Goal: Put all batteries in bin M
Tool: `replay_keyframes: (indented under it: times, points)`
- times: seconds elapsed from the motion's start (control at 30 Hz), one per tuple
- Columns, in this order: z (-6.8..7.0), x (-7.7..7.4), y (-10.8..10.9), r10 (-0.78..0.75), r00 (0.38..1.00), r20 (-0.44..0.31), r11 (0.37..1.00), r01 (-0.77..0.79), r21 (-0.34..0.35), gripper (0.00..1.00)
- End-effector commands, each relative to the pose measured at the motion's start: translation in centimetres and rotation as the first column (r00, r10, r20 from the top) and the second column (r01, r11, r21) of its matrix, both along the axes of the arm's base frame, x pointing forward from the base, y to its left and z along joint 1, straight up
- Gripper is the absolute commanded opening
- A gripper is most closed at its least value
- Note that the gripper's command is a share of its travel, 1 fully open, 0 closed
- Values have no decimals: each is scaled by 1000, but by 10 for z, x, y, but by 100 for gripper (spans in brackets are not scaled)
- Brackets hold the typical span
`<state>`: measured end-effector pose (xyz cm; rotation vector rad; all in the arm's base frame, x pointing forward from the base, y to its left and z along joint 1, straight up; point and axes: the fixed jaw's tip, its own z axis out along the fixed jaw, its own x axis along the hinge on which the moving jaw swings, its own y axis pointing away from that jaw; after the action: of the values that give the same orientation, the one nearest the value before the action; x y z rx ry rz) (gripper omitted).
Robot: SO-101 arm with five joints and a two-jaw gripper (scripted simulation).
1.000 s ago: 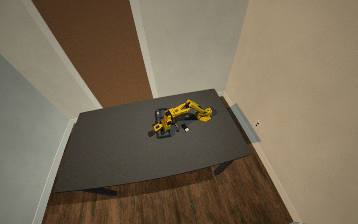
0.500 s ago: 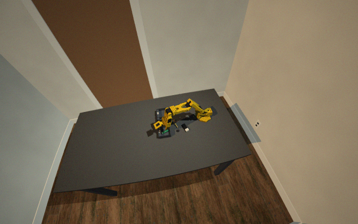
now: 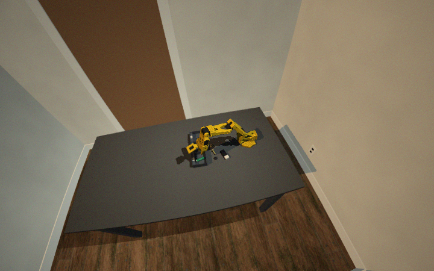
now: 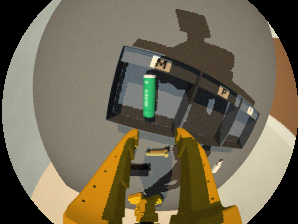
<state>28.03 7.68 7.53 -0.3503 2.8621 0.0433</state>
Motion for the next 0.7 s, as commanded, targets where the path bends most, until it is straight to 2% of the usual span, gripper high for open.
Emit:
replay_keyframes:
  times: [0.0,0.67]
  points:
    - [21,5,3,-1,997,80,1000,-1,23,16]
    - [23,3,1,-5,997,79,1000,3,23,16]
